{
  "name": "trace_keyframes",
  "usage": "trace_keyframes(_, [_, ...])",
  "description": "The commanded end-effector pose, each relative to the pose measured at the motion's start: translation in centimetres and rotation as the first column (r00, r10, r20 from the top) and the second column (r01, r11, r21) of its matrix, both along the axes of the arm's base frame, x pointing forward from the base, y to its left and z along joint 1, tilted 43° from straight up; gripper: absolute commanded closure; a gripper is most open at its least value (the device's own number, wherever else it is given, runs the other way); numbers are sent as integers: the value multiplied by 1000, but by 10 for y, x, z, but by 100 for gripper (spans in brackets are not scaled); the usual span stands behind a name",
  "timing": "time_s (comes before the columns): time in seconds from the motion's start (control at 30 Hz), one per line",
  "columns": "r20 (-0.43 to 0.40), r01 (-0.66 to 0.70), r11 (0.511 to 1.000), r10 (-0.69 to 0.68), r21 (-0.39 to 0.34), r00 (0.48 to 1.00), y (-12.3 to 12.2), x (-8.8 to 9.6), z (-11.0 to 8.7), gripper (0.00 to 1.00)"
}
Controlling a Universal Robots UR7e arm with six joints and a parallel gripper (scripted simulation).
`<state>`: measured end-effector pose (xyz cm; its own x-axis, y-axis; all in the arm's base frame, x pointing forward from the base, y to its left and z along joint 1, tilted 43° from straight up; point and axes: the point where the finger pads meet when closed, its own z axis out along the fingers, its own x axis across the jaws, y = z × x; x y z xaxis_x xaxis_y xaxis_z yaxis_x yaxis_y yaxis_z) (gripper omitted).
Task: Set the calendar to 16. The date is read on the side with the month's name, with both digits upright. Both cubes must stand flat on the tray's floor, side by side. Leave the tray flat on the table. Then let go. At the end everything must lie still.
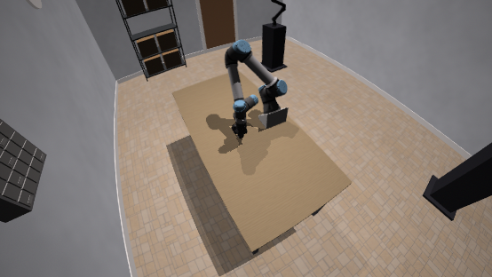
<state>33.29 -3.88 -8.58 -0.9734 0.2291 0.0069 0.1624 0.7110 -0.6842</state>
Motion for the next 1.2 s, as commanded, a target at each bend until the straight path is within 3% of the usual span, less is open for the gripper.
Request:
trace_keyframes(0.0, [1,0,1000,0,0,1000,-11,-3,-11,43])
trace_keyframes(1.17, [1,0,1000,0,0,1000,-14,-3,-16,43])
